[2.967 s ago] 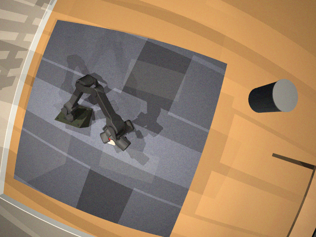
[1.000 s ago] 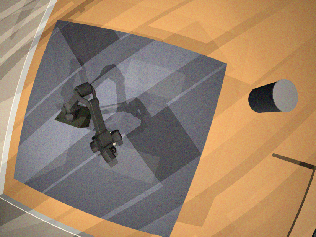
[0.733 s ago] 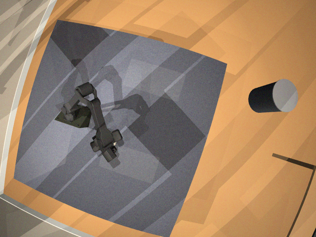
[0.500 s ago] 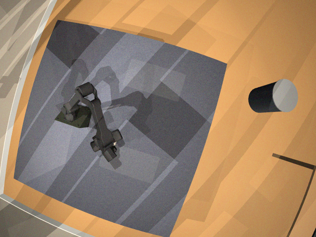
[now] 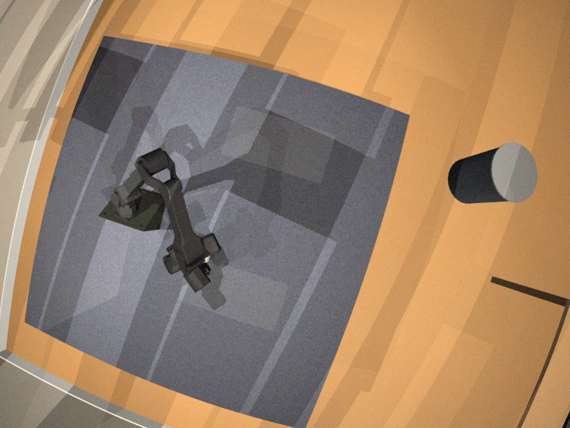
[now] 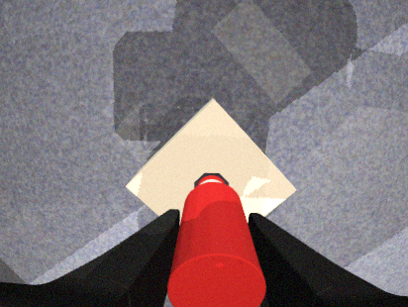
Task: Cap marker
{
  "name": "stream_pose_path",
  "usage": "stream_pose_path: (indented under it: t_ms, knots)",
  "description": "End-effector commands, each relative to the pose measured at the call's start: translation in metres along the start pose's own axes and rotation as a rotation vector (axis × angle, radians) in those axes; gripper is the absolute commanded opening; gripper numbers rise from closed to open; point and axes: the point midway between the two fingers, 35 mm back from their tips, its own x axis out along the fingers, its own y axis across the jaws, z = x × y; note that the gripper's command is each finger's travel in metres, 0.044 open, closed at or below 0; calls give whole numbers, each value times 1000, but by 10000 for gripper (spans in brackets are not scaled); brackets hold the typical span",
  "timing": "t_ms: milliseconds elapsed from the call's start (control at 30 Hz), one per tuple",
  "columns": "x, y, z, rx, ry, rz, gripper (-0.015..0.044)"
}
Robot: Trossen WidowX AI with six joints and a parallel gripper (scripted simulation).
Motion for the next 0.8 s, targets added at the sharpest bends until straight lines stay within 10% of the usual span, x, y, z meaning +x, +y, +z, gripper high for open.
stream_pose_path:
  t_ms: [0,267,767]
  knots:
    - [0,0,0,0,0,0,236]
    - [0,0,0,0,0,0,440]
    - [-75,-1,0,-16,-1,-2,414]
